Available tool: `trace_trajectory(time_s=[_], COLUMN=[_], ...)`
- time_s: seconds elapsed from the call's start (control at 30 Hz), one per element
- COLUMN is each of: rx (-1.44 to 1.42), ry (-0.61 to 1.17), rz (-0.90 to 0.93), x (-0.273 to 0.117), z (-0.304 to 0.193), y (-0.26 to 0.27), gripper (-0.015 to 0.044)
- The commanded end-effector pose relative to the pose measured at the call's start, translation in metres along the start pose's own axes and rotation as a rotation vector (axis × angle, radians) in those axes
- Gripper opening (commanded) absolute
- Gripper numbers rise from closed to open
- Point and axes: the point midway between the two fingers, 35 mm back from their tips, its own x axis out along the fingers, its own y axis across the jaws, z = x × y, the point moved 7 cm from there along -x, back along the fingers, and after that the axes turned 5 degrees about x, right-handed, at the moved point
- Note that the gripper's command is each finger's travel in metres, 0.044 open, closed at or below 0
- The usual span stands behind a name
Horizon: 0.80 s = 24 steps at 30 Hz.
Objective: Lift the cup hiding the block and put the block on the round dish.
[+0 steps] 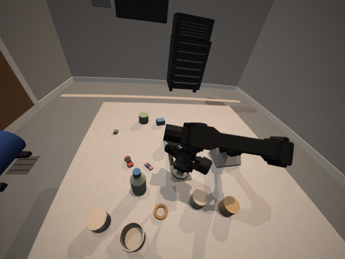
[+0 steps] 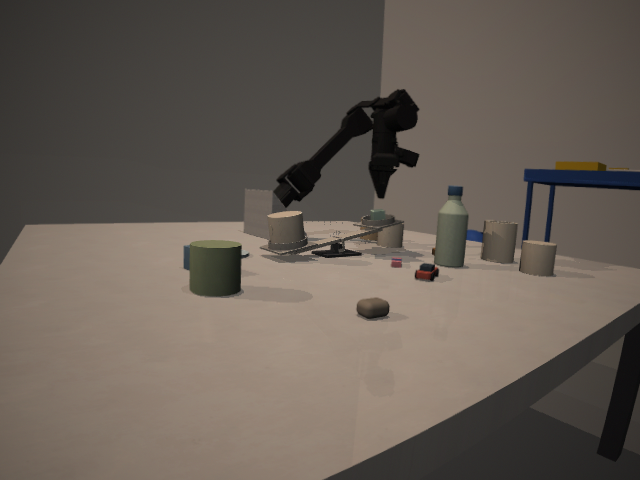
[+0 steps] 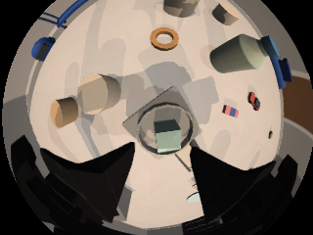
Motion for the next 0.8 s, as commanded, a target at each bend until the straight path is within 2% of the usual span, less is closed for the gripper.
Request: trace_trajectory(time_s=[0.0,0.27,0.77], rx=[-0.139,-0.191,-0.192], ry=[0.006,0.007,0.006], rz=[0.008,0.012,0.011], x=[-0.001,-0.002,0.024], z=[-0.002,-0.003,-0.003], y=[-0.007,-0.009,-0.009], gripper=[0.0260,0.0260,0.0260])
